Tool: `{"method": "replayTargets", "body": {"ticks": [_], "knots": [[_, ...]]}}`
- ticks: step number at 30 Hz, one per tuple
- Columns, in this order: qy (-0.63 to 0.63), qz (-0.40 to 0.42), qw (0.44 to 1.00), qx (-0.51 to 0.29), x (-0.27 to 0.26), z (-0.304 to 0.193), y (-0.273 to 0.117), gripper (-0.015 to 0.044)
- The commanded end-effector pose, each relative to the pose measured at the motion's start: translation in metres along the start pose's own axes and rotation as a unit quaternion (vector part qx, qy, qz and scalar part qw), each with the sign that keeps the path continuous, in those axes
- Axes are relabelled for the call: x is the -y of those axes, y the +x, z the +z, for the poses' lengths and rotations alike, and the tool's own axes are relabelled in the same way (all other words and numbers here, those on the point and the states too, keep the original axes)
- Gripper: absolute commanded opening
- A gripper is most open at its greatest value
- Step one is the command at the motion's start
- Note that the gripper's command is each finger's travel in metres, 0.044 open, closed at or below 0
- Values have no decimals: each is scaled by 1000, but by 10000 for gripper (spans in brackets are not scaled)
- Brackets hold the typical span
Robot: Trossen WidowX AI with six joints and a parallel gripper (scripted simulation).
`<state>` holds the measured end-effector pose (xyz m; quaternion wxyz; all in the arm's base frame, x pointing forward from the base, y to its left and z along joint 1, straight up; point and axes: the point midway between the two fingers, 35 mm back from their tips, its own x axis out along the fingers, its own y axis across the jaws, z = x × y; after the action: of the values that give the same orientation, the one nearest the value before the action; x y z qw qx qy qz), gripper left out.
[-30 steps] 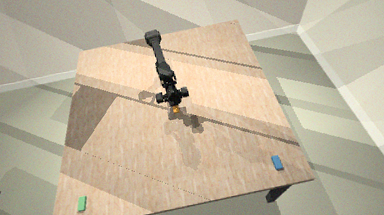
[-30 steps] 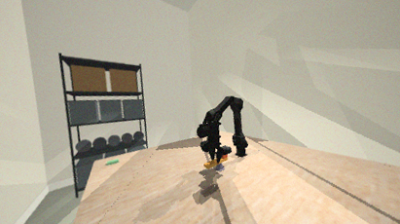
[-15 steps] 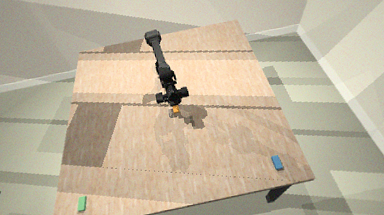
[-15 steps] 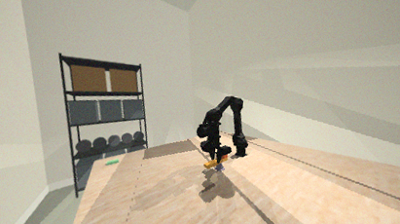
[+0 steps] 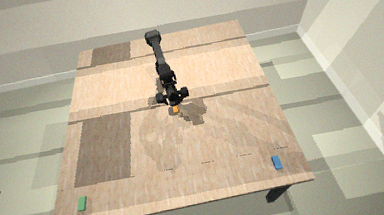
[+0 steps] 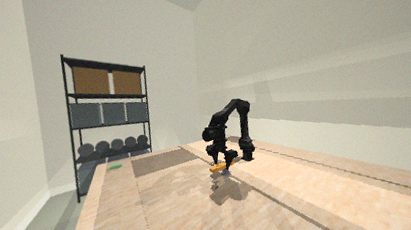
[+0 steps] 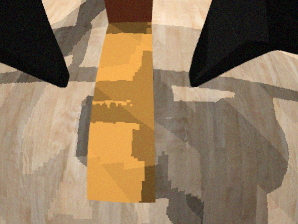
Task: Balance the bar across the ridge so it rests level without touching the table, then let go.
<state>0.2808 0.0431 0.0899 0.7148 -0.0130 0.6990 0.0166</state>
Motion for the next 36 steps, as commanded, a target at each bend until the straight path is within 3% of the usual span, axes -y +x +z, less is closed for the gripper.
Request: {"method": "replayTargets", "body": {"ticks": [1,11,36], "knots": [[0,-1,1000,0,0,0,0,440],[0,0,1000,0,0,0,-98,440],[0,0,1000,0,0,0,-100,440]]}}
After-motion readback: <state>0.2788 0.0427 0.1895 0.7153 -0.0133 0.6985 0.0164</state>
